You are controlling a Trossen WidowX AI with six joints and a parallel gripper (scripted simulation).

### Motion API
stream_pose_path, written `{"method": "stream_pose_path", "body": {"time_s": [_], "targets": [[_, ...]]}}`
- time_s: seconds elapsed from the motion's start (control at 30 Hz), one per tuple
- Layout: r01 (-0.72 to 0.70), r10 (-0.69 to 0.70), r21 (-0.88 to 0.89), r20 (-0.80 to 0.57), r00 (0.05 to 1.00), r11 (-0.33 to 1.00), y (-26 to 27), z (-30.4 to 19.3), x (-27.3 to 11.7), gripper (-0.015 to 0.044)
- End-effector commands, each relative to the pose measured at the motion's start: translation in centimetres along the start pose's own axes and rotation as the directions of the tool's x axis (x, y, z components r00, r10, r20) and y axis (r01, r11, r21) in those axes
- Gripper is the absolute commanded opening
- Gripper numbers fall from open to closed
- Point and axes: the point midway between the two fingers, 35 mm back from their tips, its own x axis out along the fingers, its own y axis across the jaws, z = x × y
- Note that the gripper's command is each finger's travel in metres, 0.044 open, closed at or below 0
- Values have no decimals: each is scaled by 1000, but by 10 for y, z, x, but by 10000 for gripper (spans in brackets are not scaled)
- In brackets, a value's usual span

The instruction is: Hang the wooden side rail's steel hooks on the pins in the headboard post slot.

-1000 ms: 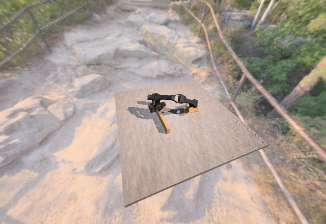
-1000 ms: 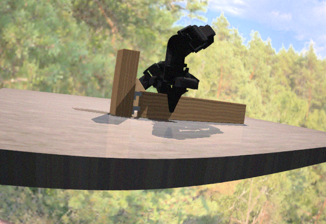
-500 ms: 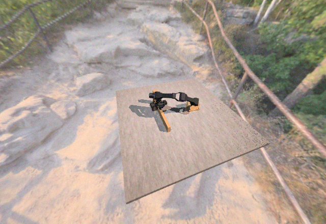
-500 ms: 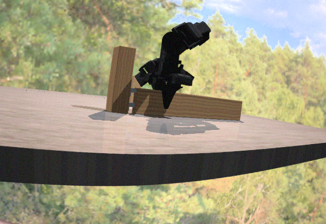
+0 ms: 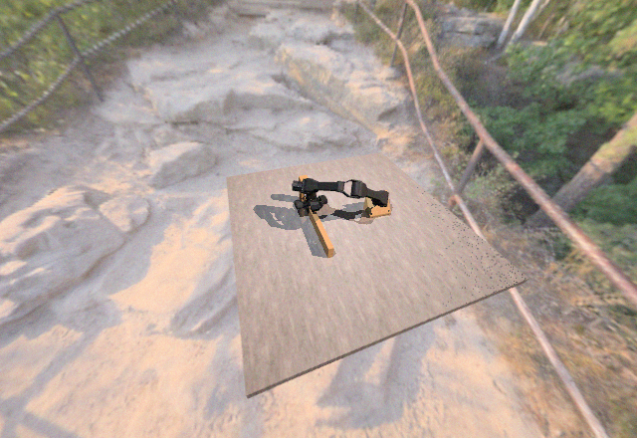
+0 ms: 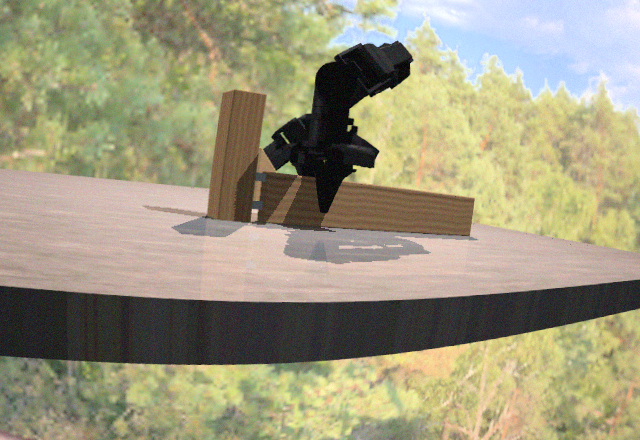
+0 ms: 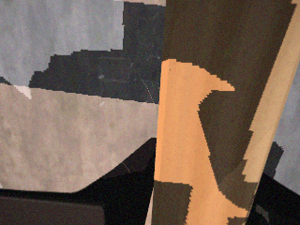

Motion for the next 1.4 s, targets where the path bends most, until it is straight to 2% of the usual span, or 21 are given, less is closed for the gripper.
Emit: {"method": "stream_pose_path", "body": {"time_s": [0.0, 1.37], "targets": [[0, 0, 0, 0, 1000, 1000, 0, 0, 0, 0], [-4, 4, -1, 0, 1000, 1000, 0, 0, -6, 0]]}}
